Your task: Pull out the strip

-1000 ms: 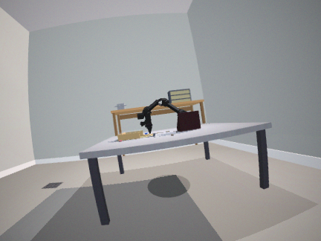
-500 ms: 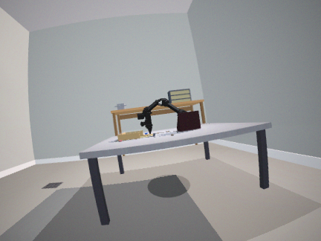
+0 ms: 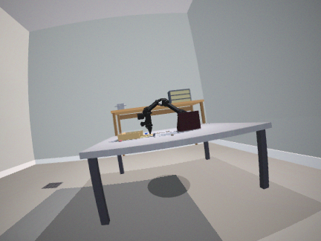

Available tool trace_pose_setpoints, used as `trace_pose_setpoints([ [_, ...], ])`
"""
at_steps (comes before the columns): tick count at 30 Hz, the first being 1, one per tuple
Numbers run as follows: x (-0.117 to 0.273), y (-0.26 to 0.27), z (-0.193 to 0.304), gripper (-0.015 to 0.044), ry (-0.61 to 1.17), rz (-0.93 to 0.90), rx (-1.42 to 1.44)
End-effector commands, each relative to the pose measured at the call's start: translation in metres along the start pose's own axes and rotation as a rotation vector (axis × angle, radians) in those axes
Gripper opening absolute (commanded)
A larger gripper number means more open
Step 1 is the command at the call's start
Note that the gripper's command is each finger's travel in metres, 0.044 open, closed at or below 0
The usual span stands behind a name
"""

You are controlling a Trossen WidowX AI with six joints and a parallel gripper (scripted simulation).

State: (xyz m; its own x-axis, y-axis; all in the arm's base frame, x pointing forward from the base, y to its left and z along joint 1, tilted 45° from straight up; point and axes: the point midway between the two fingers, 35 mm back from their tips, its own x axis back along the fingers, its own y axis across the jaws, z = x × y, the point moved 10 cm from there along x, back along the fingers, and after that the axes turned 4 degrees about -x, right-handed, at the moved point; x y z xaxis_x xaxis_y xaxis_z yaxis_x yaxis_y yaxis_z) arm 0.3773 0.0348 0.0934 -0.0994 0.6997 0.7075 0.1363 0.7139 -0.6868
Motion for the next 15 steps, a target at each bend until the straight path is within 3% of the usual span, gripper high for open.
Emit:
trace_pose_setpoints([
  [1, -0.0015, 0.0001, 0.0010, 0.0000, 0.002, 0.005, 0.008],
  [15, -0.0029, 0.0003, 0.0005, 0.0000, 0.002, 0.005, 0.008],
])
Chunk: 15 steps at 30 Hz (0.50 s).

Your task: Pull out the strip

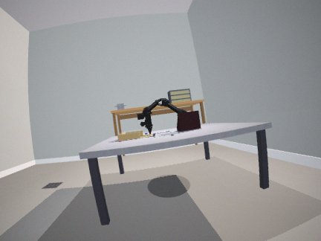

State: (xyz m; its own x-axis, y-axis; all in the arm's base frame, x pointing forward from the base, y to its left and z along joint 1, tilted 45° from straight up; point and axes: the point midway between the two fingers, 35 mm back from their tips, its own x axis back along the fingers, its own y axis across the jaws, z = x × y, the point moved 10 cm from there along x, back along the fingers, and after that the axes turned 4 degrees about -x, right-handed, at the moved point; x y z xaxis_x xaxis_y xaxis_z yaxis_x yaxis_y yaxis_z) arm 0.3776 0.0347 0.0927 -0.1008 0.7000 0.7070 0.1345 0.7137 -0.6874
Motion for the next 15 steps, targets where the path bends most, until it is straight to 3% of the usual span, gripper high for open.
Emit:
trace_pose_setpoints([
  [1, -0.0025, -0.0002, 0.0006, 0.0000, 0.003, 0.005, 0.006],
  [15, -0.0035, -0.0001, 0.0037, 0.0000, 0.003, 0.005, 0.006],
])
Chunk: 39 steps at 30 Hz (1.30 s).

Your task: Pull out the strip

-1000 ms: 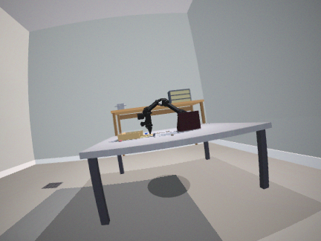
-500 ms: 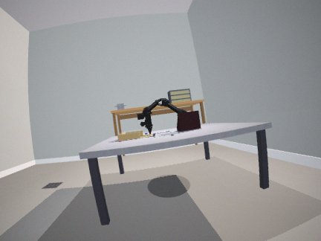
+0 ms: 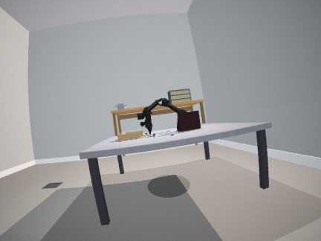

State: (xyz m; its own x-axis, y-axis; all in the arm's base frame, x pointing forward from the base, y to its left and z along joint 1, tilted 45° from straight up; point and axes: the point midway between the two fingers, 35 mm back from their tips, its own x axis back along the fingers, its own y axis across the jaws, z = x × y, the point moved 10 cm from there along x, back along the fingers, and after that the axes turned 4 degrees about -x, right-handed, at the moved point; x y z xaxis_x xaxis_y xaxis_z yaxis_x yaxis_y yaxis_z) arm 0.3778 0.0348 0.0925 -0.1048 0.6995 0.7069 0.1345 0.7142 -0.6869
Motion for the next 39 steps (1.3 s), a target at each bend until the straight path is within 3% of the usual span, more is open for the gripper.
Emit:
trace_pose_setpoints([
  [1, -0.003, 0.000, 0.006, 0.0000, 0.007, 0.005, 0.006],
  [39, -0.005, -0.004, 0.063, 0.0000, 0.010, 0.006, 0.009],
])
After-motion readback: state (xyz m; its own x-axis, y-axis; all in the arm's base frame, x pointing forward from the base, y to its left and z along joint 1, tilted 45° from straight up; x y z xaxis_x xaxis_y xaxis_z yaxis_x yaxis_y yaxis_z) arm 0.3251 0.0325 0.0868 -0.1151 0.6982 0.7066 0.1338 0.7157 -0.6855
